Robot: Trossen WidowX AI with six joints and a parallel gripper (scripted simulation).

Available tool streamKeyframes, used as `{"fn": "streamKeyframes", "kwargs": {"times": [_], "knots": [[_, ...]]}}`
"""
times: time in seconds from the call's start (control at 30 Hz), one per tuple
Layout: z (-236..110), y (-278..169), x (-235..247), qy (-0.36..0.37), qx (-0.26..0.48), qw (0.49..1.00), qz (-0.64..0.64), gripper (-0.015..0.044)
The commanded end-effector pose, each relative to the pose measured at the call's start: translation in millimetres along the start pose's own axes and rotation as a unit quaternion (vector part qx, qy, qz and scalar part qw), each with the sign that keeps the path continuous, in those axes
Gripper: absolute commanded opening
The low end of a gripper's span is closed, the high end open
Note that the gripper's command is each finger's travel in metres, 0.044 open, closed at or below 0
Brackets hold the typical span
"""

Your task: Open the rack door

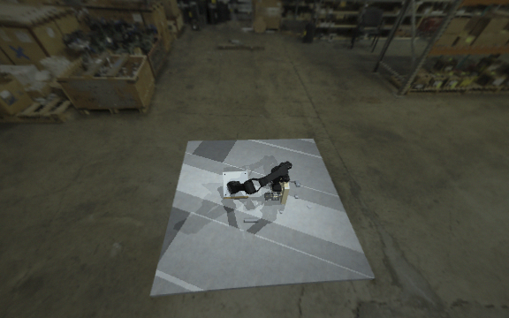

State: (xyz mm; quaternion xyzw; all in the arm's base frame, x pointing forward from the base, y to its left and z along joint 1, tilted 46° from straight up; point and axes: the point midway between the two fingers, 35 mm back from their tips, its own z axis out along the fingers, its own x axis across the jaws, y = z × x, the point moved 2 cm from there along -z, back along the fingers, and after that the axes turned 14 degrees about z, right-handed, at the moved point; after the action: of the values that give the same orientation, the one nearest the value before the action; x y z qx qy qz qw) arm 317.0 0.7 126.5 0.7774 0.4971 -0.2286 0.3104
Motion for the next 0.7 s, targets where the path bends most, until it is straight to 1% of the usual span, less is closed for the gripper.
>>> {"fn": "streamKeyframes", "kwargs": {"times": [0.0, 0.4, 0.53, 0.67], "knots": [[1.0, -0.8, 0.2, 0.0, 0.002, 1.0, -0.004, 0.0104], [1.0, -0.8, 0.2, 0.0, 0.002, 1.0, -0.004, 0.0024], [1.0, -0.8, 0.2, 0.0, 0.002, 1.0, 0.0, 0.0023], [1.0, -0.8, 0.2, 0.0, 0.002, 0.997, 0.082, 0.0023]]}}
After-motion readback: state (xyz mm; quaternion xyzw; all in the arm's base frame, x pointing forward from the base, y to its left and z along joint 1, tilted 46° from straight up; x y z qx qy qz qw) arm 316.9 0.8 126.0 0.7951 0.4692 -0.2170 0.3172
